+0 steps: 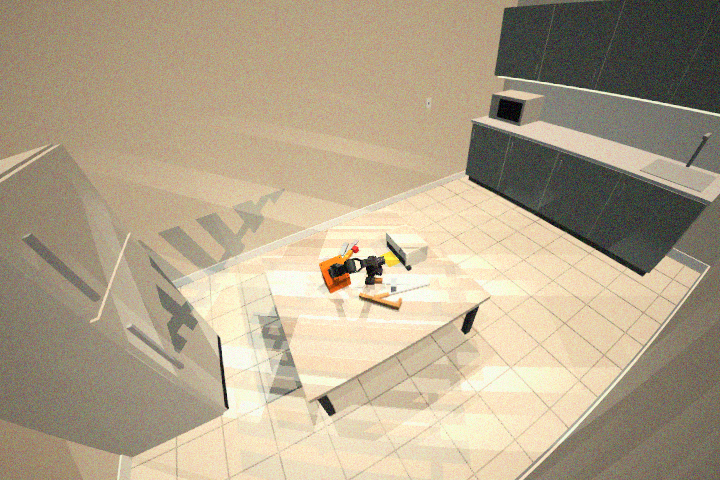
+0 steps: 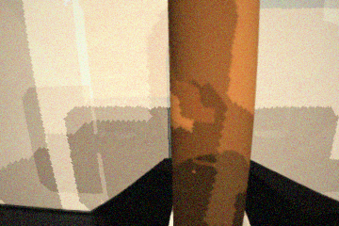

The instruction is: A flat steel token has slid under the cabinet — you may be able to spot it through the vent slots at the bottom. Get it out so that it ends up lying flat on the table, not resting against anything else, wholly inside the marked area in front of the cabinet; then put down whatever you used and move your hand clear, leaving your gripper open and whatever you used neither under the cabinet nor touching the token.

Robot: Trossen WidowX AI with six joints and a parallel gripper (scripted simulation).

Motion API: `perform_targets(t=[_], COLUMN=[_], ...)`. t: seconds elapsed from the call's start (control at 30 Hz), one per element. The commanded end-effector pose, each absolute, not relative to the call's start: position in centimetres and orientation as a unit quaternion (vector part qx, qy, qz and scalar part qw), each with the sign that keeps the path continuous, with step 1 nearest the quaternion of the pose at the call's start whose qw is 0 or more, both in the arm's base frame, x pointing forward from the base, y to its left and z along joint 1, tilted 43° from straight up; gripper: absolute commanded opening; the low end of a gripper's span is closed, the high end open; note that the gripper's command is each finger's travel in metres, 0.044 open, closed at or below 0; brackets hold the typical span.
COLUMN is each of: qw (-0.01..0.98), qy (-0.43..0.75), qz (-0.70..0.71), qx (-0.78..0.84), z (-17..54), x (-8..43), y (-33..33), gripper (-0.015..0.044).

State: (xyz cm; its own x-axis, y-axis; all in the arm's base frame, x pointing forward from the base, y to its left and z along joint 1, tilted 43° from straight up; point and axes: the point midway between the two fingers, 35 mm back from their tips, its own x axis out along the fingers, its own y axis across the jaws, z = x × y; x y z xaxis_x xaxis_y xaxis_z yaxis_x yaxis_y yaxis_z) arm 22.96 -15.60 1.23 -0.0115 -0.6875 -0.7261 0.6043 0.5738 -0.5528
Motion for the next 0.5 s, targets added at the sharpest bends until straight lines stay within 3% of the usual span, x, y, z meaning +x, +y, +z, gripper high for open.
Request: perform_targets(t=[0.0, 0.47], qw=[0.703, 0.703], qy=[0.541, 0.541], qz=[-0.461, -0.461], qx=[-0.038, -0.039], z=[1.66, 1.98], x=[22.82, 22.63], y=[-15.97, -16.29], gripper=[0.0000, 0.0000])
